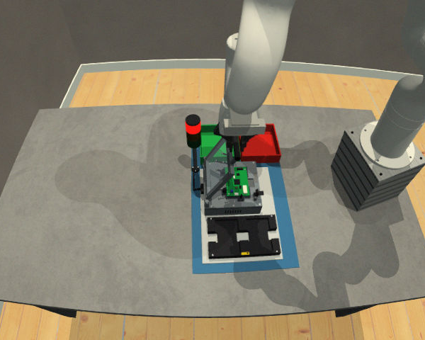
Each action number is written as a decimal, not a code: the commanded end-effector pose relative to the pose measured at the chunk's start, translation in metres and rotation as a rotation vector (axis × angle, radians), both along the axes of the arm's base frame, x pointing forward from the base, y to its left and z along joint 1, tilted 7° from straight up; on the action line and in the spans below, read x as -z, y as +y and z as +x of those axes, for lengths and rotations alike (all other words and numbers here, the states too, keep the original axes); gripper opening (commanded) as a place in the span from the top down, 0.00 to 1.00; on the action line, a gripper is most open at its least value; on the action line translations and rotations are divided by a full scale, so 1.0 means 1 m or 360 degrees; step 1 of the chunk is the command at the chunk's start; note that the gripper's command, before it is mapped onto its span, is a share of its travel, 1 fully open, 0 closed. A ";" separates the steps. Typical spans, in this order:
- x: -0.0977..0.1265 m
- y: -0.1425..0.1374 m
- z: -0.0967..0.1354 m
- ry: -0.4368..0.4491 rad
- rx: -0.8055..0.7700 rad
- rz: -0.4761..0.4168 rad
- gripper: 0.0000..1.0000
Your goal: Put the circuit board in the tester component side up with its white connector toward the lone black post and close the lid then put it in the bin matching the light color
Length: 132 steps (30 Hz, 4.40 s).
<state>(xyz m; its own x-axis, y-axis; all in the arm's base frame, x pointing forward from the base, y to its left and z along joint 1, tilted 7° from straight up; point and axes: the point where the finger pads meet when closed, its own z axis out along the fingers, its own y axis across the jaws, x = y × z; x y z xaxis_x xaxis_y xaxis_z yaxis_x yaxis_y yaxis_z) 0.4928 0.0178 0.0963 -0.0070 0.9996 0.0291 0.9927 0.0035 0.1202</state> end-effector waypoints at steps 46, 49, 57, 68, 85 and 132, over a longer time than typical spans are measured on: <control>0.002 0.000 0.002 -0.0003 0.0000 0.0002 1.00; 0.002 0.000 0.002 -0.0003 0.0000 0.0002 1.00; 0.002 0.000 0.002 -0.0003 0.0000 0.0002 1.00; 0.002 0.000 0.002 -0.0003 0.0000 0.0002 1.00; -0.006 0.000 0.014 -0.0003 0.0000 0.0002 1.00; -0.027 -0.001 0.060 -0.0003 0.0000 0.0002 0.72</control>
<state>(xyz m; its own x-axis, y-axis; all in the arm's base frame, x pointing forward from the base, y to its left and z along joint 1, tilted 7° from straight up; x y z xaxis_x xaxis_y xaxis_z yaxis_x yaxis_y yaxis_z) 0.5522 0.0171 0.1220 -0.0072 0.9995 0.0303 0.9927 0.0035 0.1204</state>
